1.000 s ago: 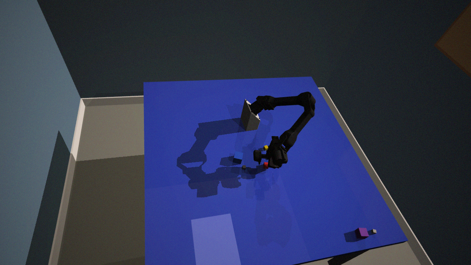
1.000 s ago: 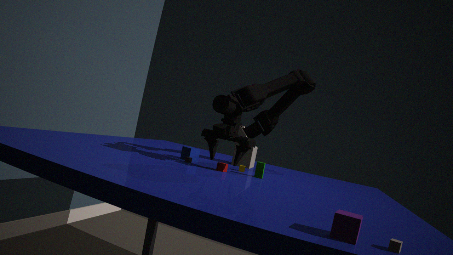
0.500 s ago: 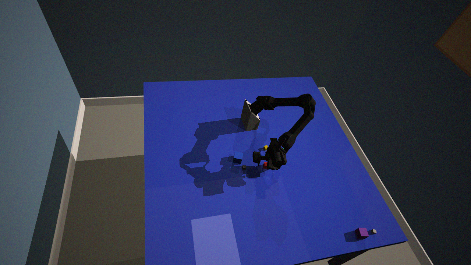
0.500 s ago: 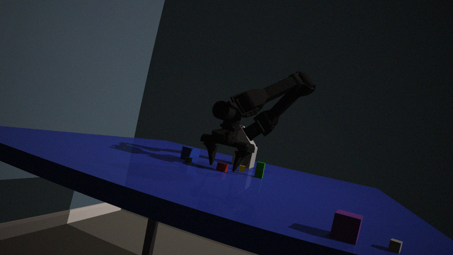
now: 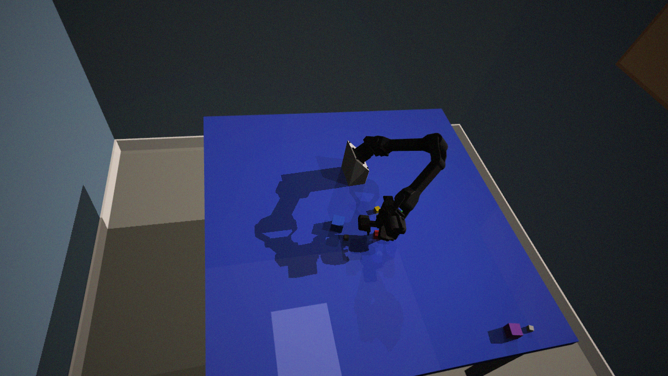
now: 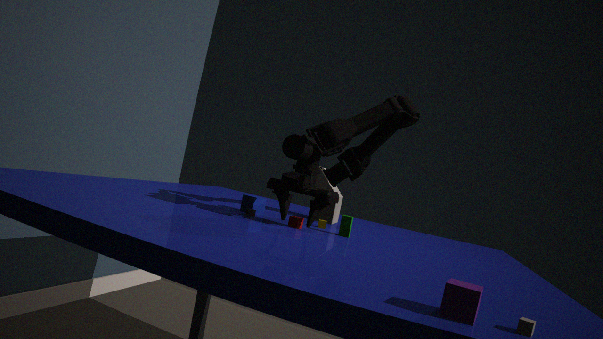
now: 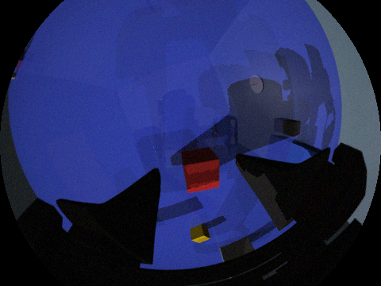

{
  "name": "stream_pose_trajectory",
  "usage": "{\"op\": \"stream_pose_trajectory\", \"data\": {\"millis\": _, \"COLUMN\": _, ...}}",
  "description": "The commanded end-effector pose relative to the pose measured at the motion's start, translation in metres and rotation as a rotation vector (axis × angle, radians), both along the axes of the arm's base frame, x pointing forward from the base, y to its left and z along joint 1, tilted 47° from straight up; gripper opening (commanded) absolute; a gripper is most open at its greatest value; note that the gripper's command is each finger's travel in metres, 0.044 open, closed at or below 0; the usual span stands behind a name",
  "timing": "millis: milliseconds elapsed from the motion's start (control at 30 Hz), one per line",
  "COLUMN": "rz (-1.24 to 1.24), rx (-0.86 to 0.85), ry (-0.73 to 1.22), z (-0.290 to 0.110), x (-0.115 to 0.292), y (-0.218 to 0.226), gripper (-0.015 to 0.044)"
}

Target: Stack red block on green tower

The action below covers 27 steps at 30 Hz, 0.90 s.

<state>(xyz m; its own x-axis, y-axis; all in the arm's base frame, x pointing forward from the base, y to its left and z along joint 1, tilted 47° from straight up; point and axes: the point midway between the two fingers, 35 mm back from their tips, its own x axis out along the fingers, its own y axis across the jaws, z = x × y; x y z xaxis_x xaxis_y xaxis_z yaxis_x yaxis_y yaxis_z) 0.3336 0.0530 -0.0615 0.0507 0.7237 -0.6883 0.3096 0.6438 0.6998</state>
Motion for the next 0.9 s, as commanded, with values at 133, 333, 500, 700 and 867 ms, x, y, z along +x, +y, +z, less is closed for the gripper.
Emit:
{"op": "stream_pose_trajectory", "data": {"millis": 133, "rz": -0.002, "rx": 0.005, "ry": 0.003, "z": 0.0, "x": 0.0, "y": 0.001, "gripper": 0.0177}}
{"op": "stream_pose_trajectory", "data": {"millis": 333, "rz": -0.002, "rx": 0.005, "ry": 0.003, "z": 0.0, "x": 0.0, "y": 0.001, "gripper": 0.0098}}
{"op": "stream_pose_trajectory", "data": {"millis": 500, "rz": -0.002, "rx": 0.004, "ry": 0.003, "z": 0.001, "x": 0.0, "y": 0.0, "gripper": 0.0045}}
{"op": "stream_pose_trajectory", "data": {"millis": 700, "rz": -0.002, "rx": 0.003, "ry": 0.003, "z": 0.016, "x": -0.001, "y": -0.017, "gripper": 0.0}}
{"op": "stream_pose_trajectory", "data": {"millis": 867, "rz": -0.002, "rx": 0.002, "ry": 0.003, "z": 0.036, "x": -0.002, "y": -0.039, "gripper": 0.0}}
